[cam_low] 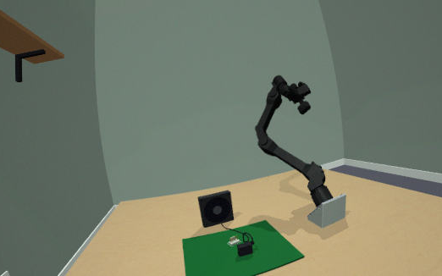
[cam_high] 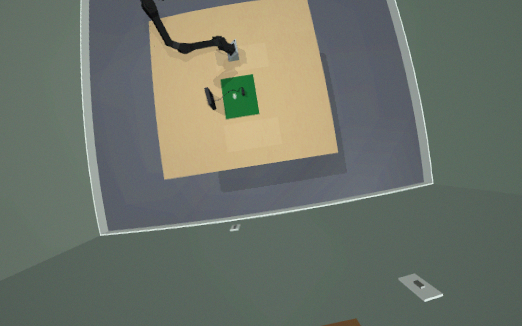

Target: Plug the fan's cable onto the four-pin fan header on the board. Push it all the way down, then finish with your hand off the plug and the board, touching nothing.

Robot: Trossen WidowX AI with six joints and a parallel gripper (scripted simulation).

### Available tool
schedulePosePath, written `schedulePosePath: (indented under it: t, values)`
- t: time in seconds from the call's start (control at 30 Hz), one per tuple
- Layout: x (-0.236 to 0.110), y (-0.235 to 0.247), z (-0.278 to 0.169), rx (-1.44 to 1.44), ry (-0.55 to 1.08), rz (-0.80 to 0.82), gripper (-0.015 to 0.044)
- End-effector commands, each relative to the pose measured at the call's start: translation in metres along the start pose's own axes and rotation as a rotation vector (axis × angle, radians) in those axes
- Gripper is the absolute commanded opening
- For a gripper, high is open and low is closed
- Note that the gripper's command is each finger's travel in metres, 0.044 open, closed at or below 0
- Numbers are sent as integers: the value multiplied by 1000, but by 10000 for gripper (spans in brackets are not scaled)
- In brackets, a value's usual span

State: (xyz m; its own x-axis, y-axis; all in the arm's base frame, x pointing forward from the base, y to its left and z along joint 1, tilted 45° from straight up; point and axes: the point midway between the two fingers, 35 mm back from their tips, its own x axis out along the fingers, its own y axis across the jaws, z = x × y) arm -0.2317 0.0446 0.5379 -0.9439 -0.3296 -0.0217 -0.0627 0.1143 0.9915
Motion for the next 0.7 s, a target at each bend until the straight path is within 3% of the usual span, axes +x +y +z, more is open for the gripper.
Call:
schedulePosePath:
  t: [0.0, 0.17, 0.33, 0.67]
  values:
    - [0, 0, 0, 0, 0, 0, 426]
    - [0, -2, 11, -23, -38, -4, 440]
    - [-16, -23, 90, -190, -304, -75, 440]
    - [-107, -93, 220, -465, -740, -461, 440]
